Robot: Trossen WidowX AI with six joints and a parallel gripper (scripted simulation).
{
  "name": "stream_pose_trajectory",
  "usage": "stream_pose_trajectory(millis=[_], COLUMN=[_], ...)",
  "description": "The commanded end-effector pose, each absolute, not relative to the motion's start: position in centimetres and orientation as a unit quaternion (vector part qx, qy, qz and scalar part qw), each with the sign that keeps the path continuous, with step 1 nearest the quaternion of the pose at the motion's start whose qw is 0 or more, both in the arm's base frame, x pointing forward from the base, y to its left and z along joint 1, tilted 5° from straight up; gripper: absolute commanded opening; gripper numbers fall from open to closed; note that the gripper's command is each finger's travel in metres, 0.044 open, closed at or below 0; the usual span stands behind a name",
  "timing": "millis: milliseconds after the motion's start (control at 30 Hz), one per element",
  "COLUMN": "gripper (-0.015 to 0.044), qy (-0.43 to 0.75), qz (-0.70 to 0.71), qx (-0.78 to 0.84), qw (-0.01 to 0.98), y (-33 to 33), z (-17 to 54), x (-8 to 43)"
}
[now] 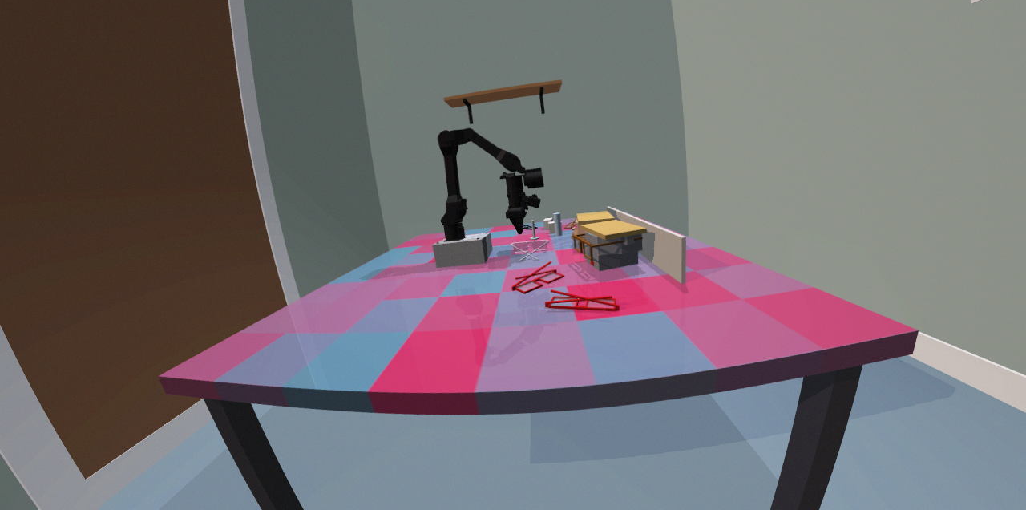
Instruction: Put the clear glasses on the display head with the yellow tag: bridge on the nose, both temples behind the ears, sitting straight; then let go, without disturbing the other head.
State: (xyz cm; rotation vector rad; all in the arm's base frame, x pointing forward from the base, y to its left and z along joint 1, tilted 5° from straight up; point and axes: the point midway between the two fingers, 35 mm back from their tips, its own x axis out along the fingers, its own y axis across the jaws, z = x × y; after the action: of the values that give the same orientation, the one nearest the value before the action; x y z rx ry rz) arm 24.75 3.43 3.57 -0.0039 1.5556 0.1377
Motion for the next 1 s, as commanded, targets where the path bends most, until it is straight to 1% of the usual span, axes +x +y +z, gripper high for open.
stream_pose_trajectory(millis=[0, 967], gripper=[0.012, 0.012], qy=[0.702, 0.702], qz=[0.062, 0.062], qx=[-0.006, -0.005], qw=[0.71, 0.71], y=[3.3, 4.1], z=[3.6, -0.4], x=[24.7, 24.8])
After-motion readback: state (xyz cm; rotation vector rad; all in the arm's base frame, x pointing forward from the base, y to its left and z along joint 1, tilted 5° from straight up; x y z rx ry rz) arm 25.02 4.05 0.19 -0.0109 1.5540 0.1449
